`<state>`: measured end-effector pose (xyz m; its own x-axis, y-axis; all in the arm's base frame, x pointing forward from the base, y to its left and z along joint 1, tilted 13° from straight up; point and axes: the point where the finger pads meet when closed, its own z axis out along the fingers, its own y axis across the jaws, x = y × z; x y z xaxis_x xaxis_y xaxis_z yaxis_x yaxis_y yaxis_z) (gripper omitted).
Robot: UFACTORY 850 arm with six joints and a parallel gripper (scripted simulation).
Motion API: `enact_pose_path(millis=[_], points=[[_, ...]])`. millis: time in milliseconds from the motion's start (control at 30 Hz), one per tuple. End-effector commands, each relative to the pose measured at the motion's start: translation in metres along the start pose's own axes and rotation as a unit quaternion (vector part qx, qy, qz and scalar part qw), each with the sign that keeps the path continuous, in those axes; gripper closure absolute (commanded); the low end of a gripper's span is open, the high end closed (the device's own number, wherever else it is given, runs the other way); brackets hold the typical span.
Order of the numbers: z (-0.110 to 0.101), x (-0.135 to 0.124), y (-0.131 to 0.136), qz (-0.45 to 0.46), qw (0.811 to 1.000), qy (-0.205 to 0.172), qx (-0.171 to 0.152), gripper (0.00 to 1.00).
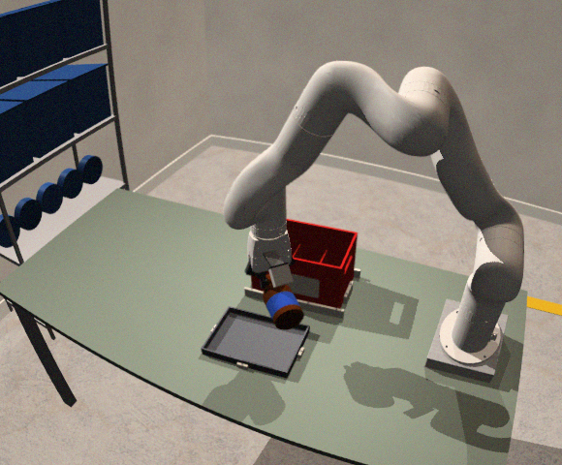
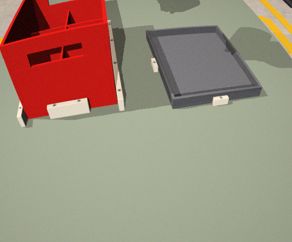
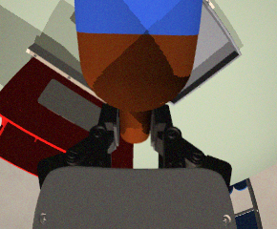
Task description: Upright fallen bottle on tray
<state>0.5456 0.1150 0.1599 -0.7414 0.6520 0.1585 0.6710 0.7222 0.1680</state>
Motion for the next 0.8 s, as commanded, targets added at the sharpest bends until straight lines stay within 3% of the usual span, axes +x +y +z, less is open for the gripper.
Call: enact_pose_path(millis=[0,767], points=[[-0.0009,-0.0005,0.0007,-0.009,1.000,0.000,-0.002,1.00],[-0.0007,-0.0006,0.0002,-0.009,1.000,-0.007,0.000,1.00]])
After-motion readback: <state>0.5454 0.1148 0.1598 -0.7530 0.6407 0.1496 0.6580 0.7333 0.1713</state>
